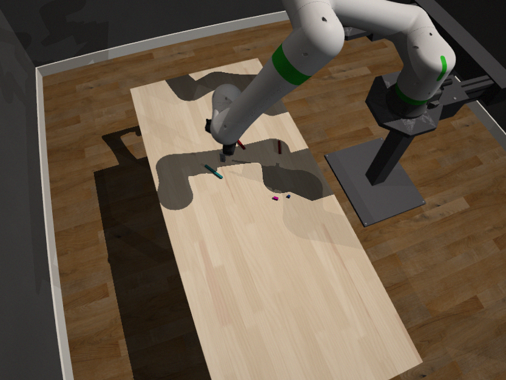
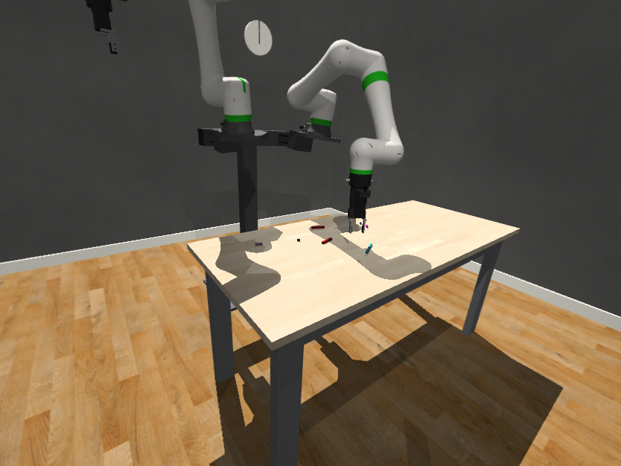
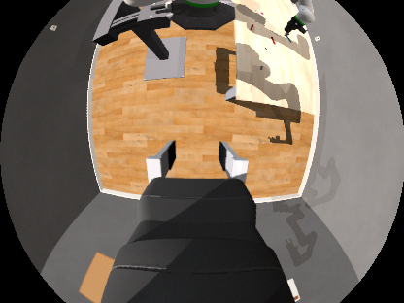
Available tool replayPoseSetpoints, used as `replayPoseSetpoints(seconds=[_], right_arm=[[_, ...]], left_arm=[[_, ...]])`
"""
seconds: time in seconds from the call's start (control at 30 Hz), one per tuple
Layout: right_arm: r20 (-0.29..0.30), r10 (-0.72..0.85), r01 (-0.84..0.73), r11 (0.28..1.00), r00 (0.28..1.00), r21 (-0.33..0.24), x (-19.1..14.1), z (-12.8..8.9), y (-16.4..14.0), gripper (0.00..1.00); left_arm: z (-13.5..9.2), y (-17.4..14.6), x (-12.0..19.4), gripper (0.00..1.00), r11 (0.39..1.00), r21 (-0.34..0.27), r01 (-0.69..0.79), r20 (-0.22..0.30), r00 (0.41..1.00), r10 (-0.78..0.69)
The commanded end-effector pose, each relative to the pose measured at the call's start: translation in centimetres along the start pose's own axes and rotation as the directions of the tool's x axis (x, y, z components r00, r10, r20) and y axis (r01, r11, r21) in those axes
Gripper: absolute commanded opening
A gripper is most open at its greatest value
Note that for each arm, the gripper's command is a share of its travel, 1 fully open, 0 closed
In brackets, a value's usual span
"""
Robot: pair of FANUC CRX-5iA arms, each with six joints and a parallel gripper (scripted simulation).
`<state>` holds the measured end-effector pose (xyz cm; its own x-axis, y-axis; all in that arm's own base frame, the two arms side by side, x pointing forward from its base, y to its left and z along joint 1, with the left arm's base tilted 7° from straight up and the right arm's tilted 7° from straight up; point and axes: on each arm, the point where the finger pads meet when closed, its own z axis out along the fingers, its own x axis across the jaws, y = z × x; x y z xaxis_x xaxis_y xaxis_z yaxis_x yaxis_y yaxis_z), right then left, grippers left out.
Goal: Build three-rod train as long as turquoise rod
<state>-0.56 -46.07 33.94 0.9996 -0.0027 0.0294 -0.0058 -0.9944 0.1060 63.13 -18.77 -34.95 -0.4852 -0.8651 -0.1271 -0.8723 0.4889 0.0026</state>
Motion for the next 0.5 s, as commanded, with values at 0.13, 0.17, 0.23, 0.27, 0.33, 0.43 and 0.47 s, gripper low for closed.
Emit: replayPoseSetpoints(seconds=[0.13,0.17,0.23,0.27,0.33,0.43,0.47], right_arm=[[0.000,0.000,0.000,1.000,1.000,-0.002,0.0,-0.1,0.0,1.00],[0.000,0.000,0.000,1.000,1.000,-0.002,0.0,-0.1,0.0,1.00],[0.000,0.000,0.000,1.000,1.000,-0.002,0.0,-0.1,0.0,1.00],[0.000,0.000,0.000,1.000,1.000,-0.002,0.0,-0.1,0.0,1.00],[0.000,0.000,0.000,1.000,1.000,-0.002,0.0,-0.1,0.0,1.00],[0.000,0.000,0.000,1.000,1.000,-0.002,0.0,-0.1,0.0,1.00],[0.000,0.000,0.000,1.000,1.000,-0.002,0.0,-0.1,0.0,1.00]], left_arm=[[-0.2,-0.1,2.0,1.00,0.961,0.007,-0.276,-0.011,0.961,0.276],[-0.2,-0.1,2.0,1.00,0.961,0.007,-0.276,-0.011,0.961,0.276],[-0.2,0.0,3.0,1.00,0.915,0.008,-0.402,-0.011,0.915,0.402],[-0.2,0.0,3.2,1.00,0.905,0.009,-0.424,-0.010,0.905,0.424],[-0.2,0.1,3.7,1.00,0.874,0.009,-0.486,-0.010,0.874,0.486],[-0.3,0.2,4.5,1.00,0.814,0.011,-0.581,-0.009,0.814,0.581],[-0.3,0.3,4.7,1.00,0.791,0.011,-0.611,-0.009,0.791,0.611]])
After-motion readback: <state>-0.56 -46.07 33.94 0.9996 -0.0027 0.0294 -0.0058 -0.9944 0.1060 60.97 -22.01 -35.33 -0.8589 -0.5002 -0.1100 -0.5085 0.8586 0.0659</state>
